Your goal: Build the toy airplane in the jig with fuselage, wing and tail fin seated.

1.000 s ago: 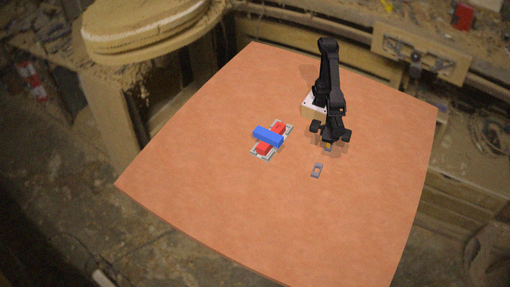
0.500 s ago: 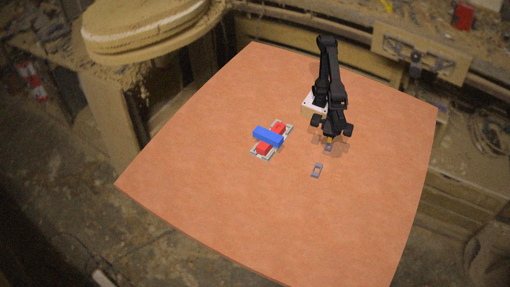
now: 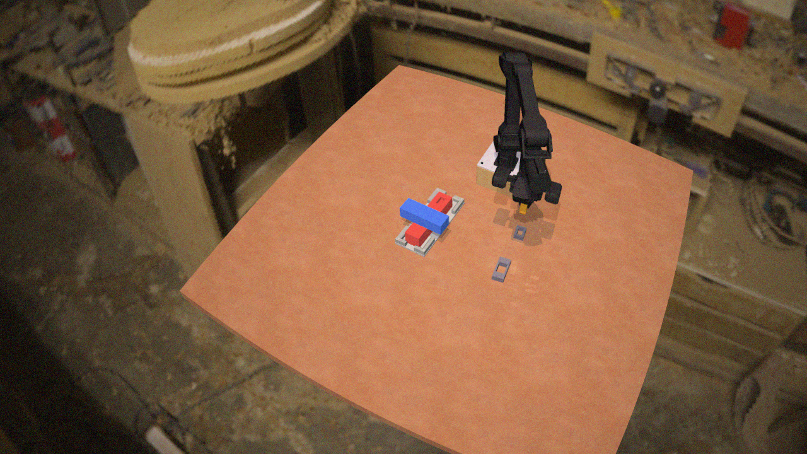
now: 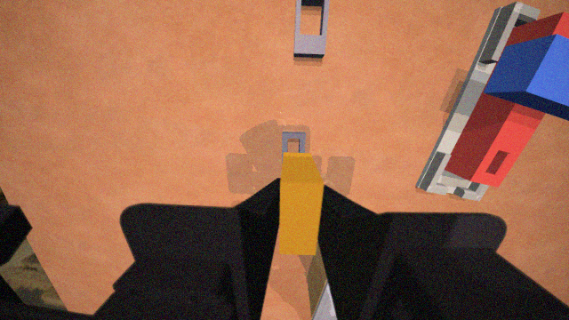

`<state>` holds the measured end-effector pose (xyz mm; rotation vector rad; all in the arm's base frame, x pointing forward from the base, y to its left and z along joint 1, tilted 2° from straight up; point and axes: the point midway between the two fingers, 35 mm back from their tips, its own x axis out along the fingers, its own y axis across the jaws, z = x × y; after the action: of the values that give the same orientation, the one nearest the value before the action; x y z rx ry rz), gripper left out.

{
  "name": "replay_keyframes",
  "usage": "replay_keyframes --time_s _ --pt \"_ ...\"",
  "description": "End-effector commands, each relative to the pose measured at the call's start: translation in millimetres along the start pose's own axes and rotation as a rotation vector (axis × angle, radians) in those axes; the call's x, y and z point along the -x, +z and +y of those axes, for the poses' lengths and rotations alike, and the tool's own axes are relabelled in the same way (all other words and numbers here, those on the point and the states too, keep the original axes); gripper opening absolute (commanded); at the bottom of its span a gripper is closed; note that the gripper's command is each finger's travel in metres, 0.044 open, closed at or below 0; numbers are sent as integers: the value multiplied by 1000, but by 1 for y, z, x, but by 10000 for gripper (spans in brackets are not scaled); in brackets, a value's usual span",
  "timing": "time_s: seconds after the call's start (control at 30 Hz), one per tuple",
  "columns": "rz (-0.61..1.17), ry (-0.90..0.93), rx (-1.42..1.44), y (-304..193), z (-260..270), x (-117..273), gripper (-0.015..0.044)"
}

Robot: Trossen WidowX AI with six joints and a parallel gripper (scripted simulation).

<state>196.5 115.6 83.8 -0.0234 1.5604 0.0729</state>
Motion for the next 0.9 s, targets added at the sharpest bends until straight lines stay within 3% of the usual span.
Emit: replay_keyframes --time_s 0.0,0.23,0.87 --pt "-5 5 5 -1 0 13 0" --pt "-5 4 4 -5 -2 30 0" --pt "-9 -2 -37 19 -50 19 0"
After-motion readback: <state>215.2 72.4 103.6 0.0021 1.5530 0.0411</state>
